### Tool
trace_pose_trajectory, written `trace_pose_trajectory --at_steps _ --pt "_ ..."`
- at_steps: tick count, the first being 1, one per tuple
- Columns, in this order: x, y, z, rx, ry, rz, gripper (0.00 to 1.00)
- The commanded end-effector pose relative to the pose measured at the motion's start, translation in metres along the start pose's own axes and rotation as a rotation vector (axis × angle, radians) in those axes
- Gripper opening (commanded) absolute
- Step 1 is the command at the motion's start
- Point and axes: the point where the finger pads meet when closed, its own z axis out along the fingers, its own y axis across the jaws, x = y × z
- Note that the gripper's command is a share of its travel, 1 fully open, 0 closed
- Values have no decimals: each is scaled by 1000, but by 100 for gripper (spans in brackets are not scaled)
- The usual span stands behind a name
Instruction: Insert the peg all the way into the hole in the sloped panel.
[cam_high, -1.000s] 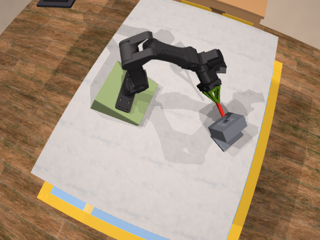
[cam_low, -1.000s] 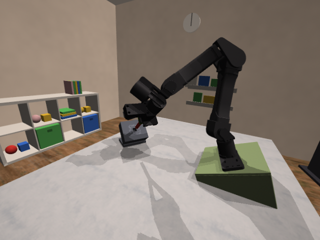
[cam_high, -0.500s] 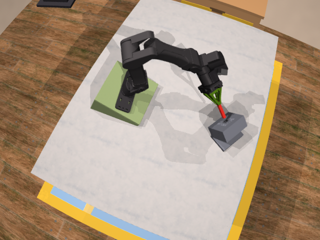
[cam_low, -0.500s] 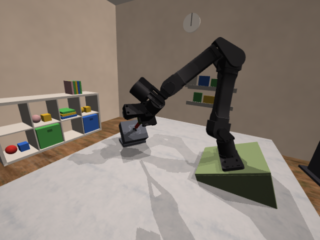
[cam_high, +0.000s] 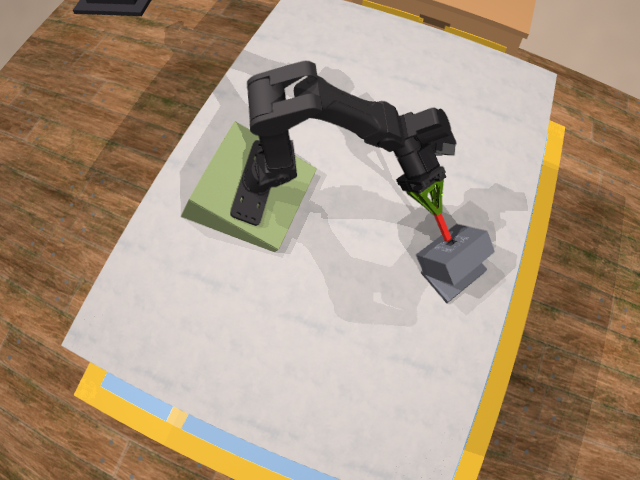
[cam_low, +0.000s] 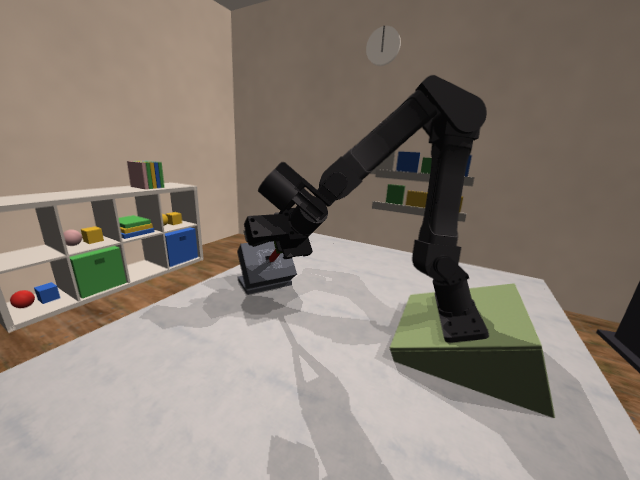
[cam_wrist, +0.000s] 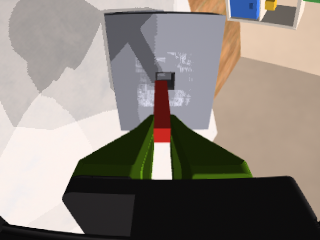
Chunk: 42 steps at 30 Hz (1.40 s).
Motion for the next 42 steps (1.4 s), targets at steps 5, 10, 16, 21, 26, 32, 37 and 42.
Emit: trace_pose_trajectory --at_steps 5,10,16,21,26,32,37,42 --pt "-1 0 -1 1 -1 0 0" --pt "-2 -3 -6 1 -1 0 0" --pt "-3 -7 -12 1 -1 0 0" --pt "-3 -9 -15 1 -1 0 0" --pt "-4 -12 -20 1 -1 0 0" --pt "-5 -17 -23 1 -1 0 0" --pt "-5 -17 -20 1 -1 0 0" --pt "-5 -18 -13 1 -1 0 0"
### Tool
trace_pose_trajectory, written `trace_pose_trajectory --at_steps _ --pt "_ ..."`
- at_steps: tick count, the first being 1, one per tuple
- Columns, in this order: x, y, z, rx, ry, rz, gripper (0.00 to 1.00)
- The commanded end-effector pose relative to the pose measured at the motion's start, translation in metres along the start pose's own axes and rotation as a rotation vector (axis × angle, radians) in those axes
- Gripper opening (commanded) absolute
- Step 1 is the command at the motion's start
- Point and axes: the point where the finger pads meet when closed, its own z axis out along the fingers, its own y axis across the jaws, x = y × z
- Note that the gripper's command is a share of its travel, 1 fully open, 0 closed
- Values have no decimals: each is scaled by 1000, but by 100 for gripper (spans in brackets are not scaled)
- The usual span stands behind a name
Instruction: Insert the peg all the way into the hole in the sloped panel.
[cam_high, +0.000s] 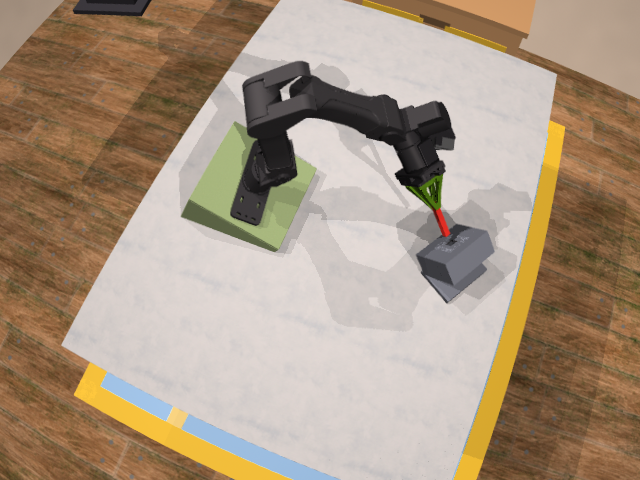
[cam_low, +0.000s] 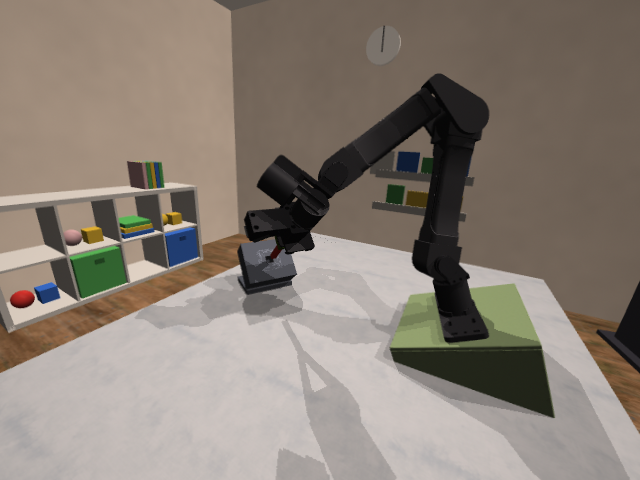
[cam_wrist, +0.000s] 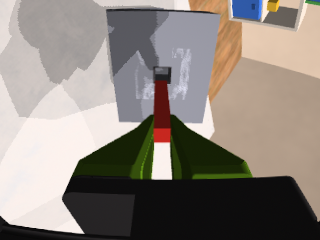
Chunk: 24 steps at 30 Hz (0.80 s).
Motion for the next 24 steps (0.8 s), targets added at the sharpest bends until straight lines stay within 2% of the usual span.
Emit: trace_pose_trajectory --at_steps 1,10,24 --pt "-5 -14 1 15 -12 26 0" --pt "-11 -16 5 16 -12 26 0" --pt "-10 -13 12 16 -12 26 0"
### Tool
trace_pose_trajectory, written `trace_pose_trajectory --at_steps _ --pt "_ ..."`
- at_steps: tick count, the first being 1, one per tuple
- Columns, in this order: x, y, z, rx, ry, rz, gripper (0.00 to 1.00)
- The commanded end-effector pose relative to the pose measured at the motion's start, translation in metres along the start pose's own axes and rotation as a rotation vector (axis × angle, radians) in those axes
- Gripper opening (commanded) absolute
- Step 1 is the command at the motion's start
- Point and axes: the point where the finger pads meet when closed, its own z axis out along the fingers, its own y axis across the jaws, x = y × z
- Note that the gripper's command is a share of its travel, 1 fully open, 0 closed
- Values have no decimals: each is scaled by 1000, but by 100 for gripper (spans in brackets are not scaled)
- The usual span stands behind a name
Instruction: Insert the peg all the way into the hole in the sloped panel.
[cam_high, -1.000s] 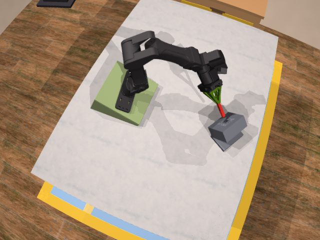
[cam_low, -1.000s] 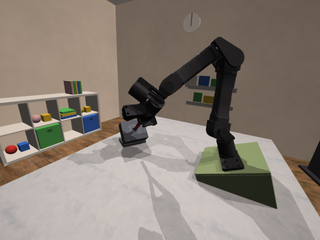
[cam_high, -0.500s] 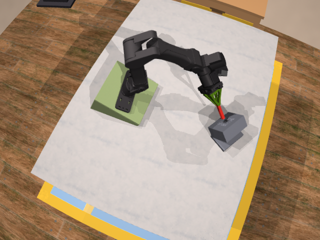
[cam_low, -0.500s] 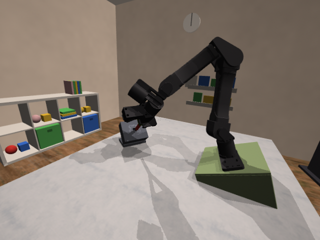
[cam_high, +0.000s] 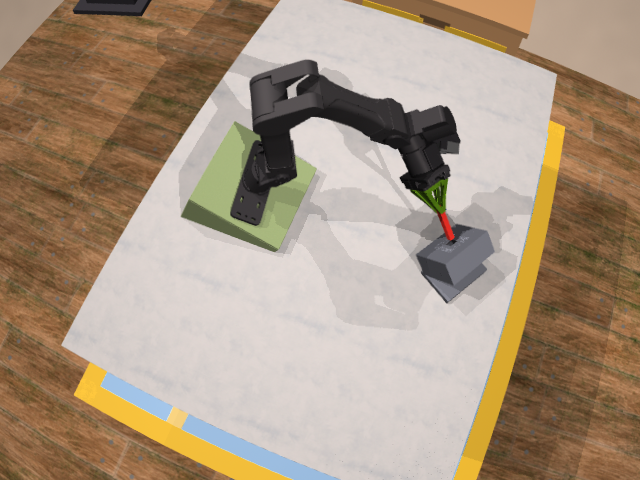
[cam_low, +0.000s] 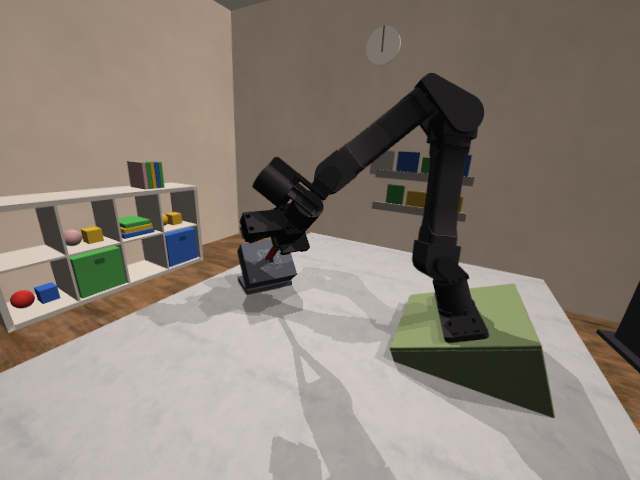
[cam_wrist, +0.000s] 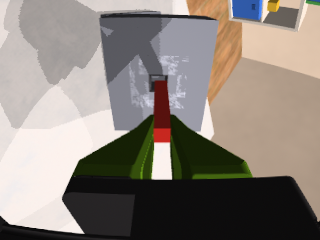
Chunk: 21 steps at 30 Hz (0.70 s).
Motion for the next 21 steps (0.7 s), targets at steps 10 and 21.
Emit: trace_pose_trajectory --at_steps 10,21 --pt "-3 -6 0 16 -13 24 0" --pt "-2 -5 10 17 -13 24 0"
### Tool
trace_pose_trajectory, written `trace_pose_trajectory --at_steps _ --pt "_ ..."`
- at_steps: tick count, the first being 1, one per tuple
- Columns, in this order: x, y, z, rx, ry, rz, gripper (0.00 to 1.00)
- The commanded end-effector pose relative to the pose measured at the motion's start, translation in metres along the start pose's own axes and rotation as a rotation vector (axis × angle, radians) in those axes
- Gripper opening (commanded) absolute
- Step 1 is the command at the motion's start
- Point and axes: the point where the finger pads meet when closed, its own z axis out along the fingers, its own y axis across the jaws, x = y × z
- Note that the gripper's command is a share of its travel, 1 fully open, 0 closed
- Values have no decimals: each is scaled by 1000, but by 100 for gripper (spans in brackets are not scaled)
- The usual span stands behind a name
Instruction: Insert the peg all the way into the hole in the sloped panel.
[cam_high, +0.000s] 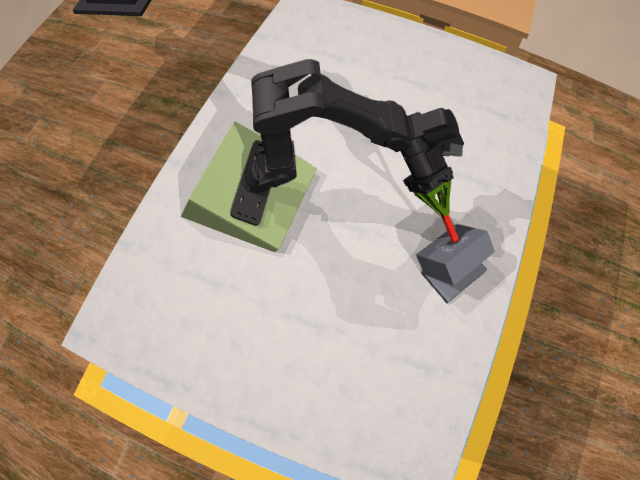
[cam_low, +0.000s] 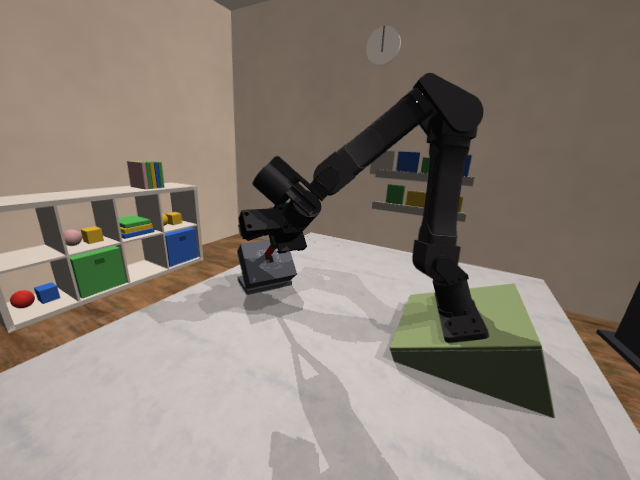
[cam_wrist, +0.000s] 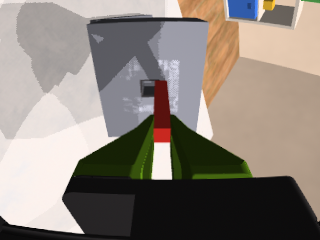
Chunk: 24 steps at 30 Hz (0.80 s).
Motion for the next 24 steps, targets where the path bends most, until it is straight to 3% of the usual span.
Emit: trace_pose_trajectory --at_steps 1,16,24 --pt "0 2 4 -1 -3 -2 0" --pt "5 6 -22 -2 -3 -2 0" --pt "10 13 -26 -2 -3 -2 0"
